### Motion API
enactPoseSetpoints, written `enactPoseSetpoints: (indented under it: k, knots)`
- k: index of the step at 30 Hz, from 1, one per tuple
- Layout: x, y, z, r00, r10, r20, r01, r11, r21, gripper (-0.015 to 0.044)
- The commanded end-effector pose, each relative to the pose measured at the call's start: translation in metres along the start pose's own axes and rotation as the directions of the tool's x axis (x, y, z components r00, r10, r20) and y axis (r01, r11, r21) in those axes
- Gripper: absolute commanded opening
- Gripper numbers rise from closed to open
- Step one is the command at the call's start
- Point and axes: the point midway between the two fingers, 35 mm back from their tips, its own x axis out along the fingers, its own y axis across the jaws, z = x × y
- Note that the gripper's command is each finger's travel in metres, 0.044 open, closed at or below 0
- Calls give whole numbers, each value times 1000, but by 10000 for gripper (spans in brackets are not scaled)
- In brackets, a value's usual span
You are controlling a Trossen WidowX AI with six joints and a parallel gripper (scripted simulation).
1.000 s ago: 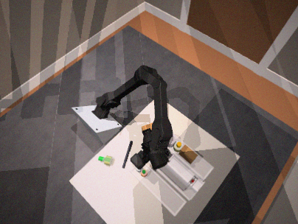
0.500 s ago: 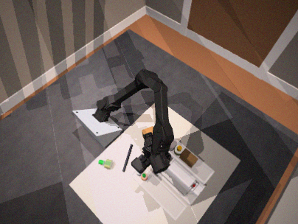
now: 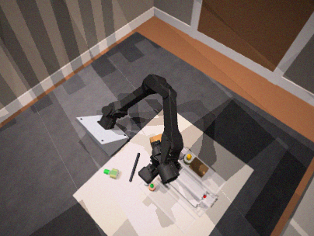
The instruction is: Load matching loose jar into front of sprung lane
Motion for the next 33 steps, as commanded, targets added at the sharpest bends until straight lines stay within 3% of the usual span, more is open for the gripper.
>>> enactPoseSetpoints:
  k: [1,33]
  knots:
    - [-2,1,6,1000,1,19,-1,1000,-12,0]
    - [5,1,7,1000,2,20,-1,1000,-12,0]
